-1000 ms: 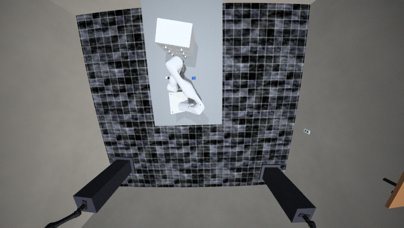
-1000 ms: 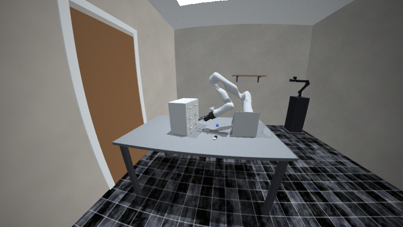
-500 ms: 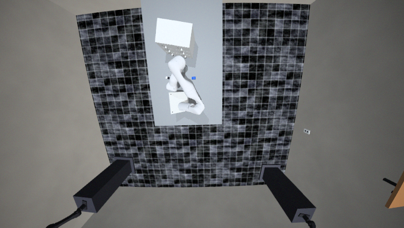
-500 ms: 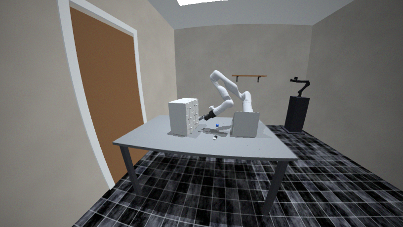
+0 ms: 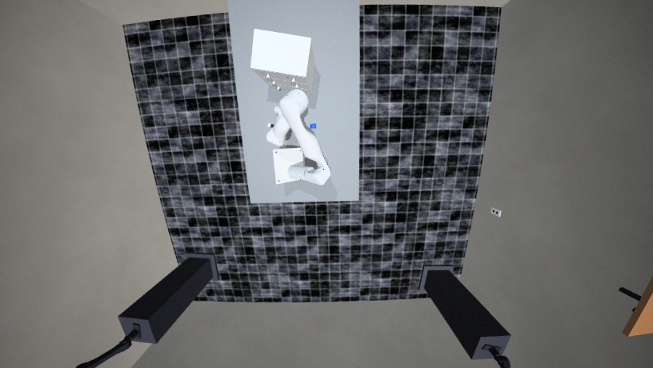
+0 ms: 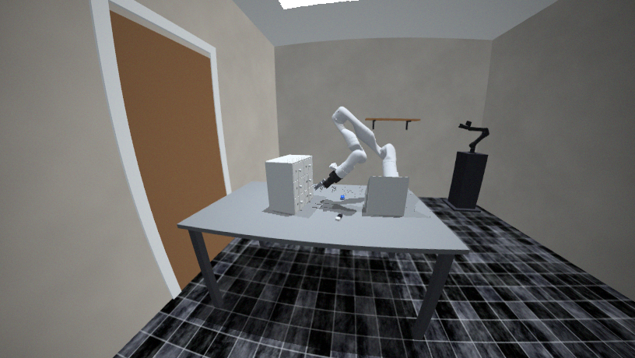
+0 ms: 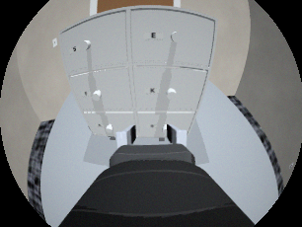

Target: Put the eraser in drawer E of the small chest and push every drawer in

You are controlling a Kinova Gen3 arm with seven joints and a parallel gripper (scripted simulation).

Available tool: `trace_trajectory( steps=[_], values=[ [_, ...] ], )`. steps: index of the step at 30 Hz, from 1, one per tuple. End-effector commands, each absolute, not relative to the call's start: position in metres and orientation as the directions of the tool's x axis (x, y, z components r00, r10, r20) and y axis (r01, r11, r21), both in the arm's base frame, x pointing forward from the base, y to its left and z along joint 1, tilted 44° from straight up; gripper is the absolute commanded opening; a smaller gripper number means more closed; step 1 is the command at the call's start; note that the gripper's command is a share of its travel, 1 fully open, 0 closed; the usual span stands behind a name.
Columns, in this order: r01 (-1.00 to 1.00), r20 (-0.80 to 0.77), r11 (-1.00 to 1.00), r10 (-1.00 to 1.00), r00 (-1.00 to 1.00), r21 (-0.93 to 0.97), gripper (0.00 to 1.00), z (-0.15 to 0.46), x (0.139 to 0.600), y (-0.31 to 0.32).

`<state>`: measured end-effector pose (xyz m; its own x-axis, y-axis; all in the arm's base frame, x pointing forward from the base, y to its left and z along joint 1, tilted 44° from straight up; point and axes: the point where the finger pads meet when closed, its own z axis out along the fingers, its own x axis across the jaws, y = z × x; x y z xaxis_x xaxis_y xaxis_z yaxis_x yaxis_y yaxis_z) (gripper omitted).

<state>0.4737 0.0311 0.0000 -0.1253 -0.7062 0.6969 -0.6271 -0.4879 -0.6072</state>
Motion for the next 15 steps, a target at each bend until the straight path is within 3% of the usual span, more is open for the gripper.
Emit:
trace_trajectory(
  steps=[1, 15],
  values=[
    [-0.620, 0.683, -0.475, -0.717, -0.137, -0.624, 1.00, 0.008, 0.478, 0.037],
    [-0.721, 0.683, -0.401, -0.718, -0.137, -0.566, 1.00, 0.016, 0.468, 0.046]
  ],
)
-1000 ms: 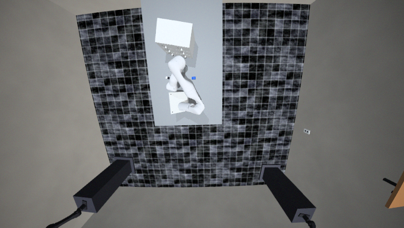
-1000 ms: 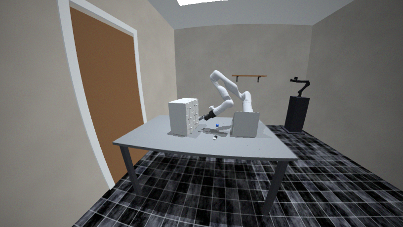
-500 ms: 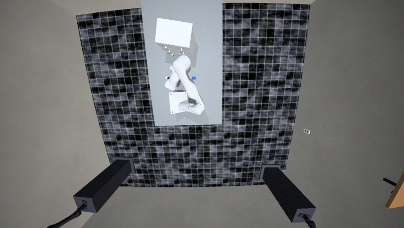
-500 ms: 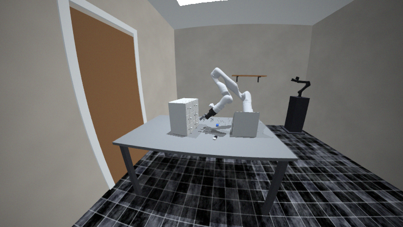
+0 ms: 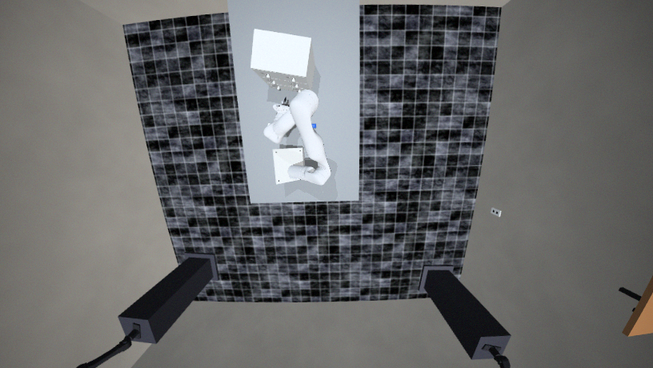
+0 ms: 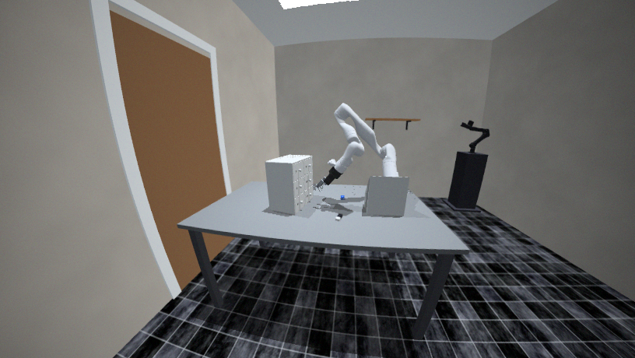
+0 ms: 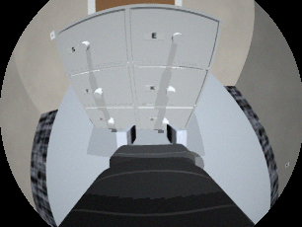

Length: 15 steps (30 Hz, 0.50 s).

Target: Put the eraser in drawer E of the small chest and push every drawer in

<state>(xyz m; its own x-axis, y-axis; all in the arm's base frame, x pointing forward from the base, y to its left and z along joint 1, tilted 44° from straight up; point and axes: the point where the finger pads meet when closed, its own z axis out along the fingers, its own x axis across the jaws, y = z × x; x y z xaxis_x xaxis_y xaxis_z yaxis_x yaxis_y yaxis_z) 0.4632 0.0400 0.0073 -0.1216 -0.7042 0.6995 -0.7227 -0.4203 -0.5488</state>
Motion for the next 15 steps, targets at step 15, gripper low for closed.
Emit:
trace_trajectory(
  steps=[15],
  values=[
    [-0.805, 0.683, -0.321, -0.717, -0.137, -0.499, 1.00, 0.0240, 0.4587, 0.0556]
  ],
)
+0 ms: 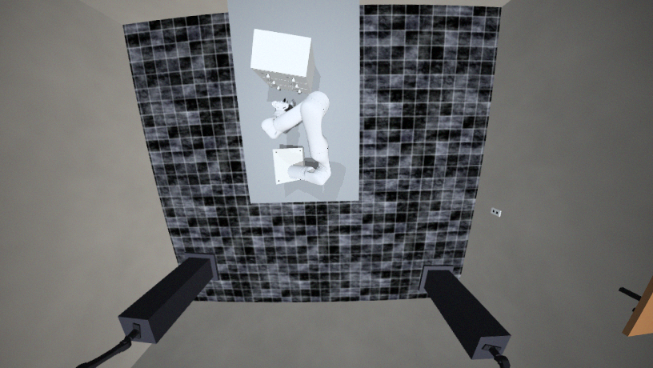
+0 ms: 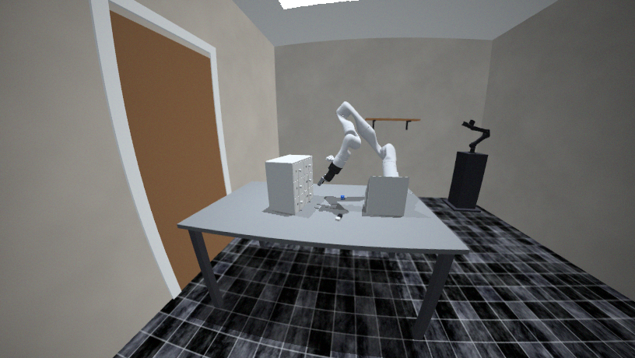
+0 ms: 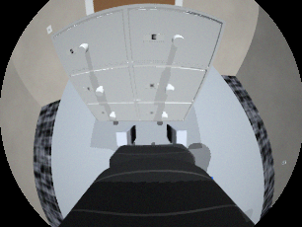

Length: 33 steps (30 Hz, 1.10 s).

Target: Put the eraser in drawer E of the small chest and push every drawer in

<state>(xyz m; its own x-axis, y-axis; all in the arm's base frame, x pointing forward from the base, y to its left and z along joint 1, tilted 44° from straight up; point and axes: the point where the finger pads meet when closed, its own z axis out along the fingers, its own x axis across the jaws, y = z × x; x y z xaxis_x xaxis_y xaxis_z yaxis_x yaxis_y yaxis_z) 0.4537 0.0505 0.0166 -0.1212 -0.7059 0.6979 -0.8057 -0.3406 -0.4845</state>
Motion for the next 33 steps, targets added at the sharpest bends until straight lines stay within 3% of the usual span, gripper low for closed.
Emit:
trace_trajectory(
  steps=[1, 33],
  values=[
    [-0.811, 0.683, -0.315, -0.718, -0.136, -0.493, 1.00, 0.025, 0.458, 0.056],
    [-0.942, 0.683, -0.120, -0.718, -0.136, -0.314, 1.00, 0.042, 0.437, 0.077]
  ],
)
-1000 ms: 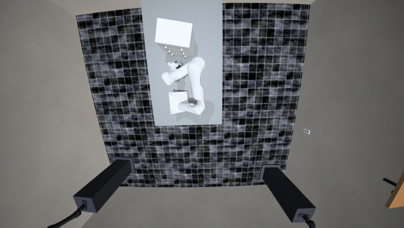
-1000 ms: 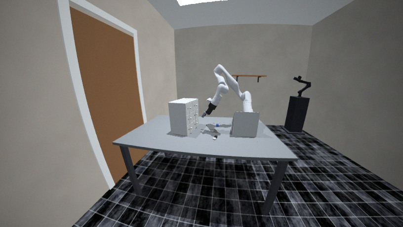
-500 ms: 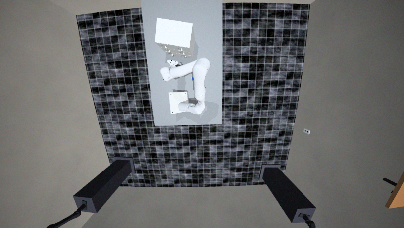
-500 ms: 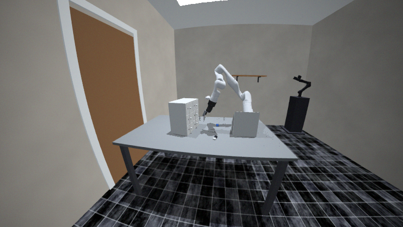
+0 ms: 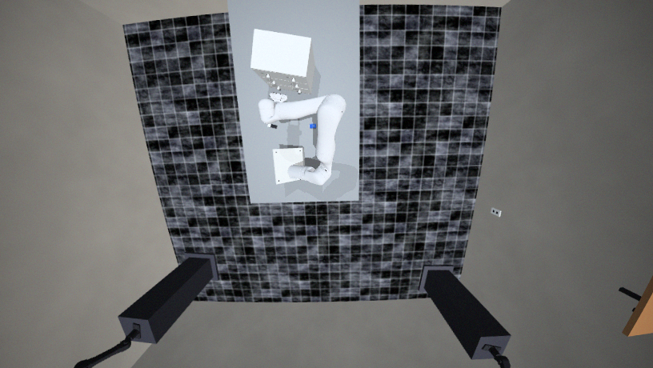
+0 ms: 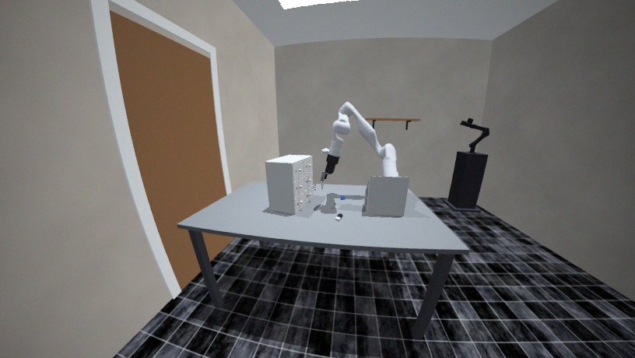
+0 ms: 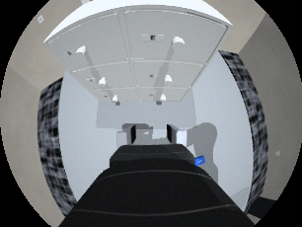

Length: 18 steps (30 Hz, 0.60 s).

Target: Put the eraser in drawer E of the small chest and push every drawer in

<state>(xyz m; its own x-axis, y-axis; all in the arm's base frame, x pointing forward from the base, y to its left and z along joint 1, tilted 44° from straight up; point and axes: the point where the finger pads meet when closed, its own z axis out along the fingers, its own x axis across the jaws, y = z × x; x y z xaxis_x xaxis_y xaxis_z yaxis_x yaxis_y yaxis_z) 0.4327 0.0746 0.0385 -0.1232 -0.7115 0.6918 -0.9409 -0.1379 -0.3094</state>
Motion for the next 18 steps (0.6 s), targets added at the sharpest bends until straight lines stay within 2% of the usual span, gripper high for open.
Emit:
trace_trajectory(
  steps=[1, 18],
  values=[
    [-0.945, 0.683, -0.113, -0.718, -0.137, -0.308, 1.00, 0.043, 0.436, 0.078],
    [-0.977, 0.683, -0.016, -0.718, -0.136, -0.212, 1.00, 0.051, 0.426, 0.088]
  ],
)
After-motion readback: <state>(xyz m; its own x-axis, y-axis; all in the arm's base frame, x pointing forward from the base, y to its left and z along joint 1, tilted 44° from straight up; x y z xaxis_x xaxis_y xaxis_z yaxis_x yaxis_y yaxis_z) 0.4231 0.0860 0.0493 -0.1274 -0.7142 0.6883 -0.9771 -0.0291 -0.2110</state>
